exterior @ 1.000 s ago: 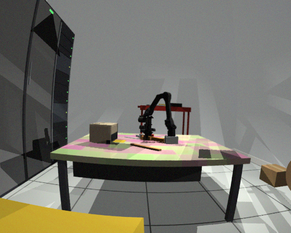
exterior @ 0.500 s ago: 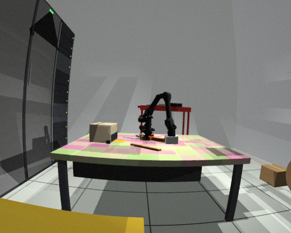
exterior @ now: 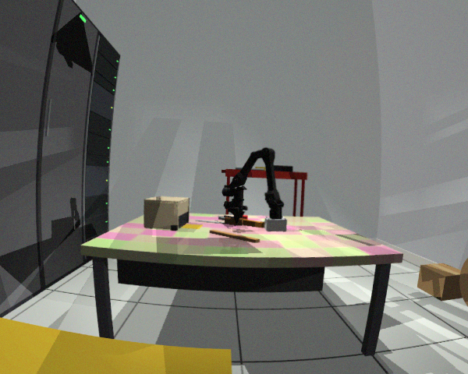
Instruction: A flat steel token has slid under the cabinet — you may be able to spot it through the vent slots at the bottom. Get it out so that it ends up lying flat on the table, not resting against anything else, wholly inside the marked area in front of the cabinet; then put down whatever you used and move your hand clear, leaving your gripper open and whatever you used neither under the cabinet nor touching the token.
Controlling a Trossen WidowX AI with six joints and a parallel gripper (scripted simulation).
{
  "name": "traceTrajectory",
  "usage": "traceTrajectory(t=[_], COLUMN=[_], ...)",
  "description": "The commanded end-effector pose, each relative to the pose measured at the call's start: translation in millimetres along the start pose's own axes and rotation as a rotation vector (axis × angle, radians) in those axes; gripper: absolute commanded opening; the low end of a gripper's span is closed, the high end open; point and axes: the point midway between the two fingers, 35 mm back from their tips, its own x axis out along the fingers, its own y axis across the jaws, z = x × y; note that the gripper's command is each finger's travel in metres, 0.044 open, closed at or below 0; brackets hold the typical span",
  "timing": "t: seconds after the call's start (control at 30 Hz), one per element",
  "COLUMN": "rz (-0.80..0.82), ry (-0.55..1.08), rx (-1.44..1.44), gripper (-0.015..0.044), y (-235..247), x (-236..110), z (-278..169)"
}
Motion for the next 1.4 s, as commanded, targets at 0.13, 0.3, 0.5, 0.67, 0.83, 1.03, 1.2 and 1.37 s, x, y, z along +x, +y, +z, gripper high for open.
traceTrajectory(t=[0.13, 0.3, 0.5, 0.67, 0.83, 1.03, 1.2, 1.37], rz=[-0.002, -0.002, -0.003, -0.003, -0.003, -0.003, -0.003, -0.003], ry=[-0.004, -0.004, -0.004, -0.004, -0.003, -0.003, -0.003, -0.003], rx=[-0.07, -0.107, -0.152, -0.19, -0.229, -0.274, -0.312, -0.35], gripper=[0.0, 0.0, 0.0, 0.0, 0.0, 0.0, 0.0, 0.0], y=[-1.9, -2.6, -3.3, -3.8, -4.2, -4.7, -5.1, -5.4], x=[-0.9, -1.0, -1.0, -1.1, -1.1, -1.2, -1.2, -1.3], z=[2.0, 2.4, 2.8, 3.0, 3.3, 3.5, 3.7, 3.9])
